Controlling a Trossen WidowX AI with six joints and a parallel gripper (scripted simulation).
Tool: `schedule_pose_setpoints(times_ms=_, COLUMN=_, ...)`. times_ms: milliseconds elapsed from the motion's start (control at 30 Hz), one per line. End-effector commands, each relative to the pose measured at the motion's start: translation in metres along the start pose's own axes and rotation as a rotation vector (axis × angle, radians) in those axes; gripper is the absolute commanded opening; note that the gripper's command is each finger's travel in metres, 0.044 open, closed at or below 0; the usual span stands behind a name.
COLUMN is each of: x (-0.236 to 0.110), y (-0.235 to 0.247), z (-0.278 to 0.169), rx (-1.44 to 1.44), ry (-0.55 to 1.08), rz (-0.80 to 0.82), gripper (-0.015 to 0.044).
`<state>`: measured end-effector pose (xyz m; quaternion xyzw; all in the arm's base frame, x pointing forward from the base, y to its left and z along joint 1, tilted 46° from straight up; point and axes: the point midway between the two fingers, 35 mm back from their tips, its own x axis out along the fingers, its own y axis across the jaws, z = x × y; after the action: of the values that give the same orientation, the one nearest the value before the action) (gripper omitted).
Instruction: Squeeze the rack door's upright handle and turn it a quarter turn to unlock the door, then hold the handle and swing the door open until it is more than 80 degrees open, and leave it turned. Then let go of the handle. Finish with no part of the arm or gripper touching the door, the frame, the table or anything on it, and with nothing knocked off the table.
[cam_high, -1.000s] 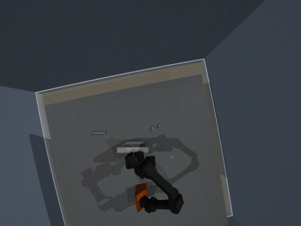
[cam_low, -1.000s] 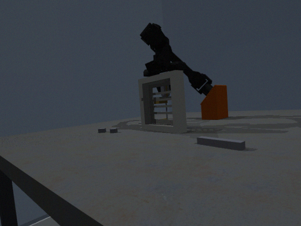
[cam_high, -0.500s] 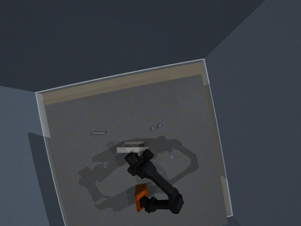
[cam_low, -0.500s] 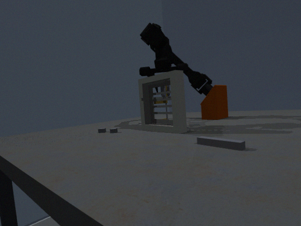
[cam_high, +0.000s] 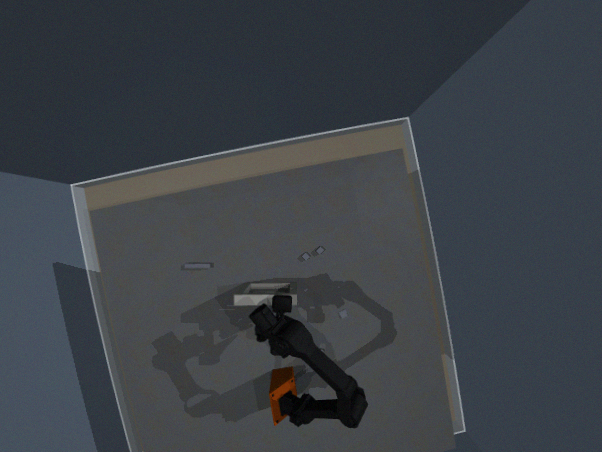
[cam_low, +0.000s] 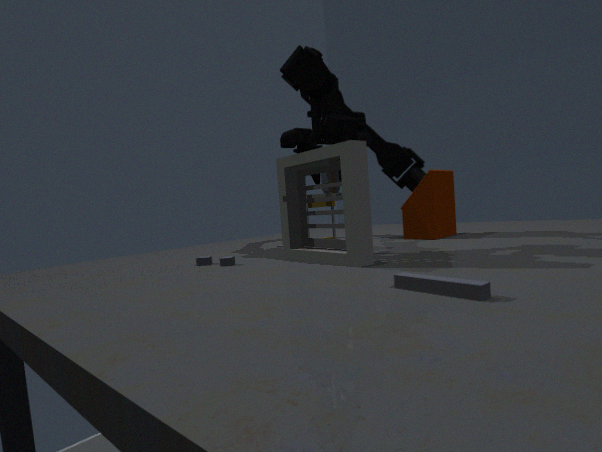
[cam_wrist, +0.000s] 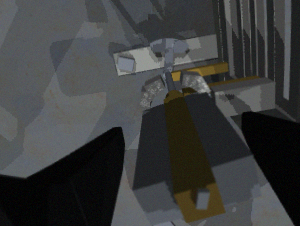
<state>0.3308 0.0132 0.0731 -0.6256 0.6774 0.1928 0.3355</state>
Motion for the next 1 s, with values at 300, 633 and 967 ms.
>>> schedule_pose_setpoints(times_ms=300, x=0.0002, y=0.0000, z=0.0004, rx=-0.231, ry=-0.003, rz=0.002, gripper=0.0290)
schedule_pose_setpoints(times_ms=633, x=0.0002, y=0.0000, z=0.0004, rx=-0.231, ry=-0.003, rz=0.002, gripper=0.0067)
schedule_pose_setpoints(times_ms=967, x=0.0002, y=0.0000, z=0.0004, rx=-0.231, ry=-0.003, rz=0.002, gripper=0.0018)
